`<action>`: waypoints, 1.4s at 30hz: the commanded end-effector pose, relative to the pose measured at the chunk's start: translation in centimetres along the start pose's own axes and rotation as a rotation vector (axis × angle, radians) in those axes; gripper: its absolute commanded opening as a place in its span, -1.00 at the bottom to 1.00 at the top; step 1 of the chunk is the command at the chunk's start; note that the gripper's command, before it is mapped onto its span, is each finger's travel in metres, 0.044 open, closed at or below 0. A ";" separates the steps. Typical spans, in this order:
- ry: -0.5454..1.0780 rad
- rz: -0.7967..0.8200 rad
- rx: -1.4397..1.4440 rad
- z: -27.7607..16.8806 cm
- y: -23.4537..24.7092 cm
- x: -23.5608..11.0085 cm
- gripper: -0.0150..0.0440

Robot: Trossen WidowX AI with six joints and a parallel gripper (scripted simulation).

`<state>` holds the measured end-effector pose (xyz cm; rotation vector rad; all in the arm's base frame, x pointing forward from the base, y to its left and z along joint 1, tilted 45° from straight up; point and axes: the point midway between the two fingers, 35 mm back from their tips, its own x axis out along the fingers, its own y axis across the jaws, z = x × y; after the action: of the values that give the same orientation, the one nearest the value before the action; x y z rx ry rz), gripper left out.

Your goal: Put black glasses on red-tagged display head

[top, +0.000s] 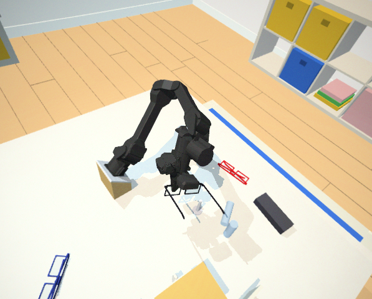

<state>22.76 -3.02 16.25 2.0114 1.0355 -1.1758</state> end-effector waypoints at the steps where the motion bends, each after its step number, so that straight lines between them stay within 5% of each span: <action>1: 0.010 -0.028 -0.024 0.5 1.0 0.6 -0.49; 42: 0.267 -0.320 -0.224 10.6 4.8 10.7 -0.49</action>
<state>25.29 -9.79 3.41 1.8960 1.5780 -0.9448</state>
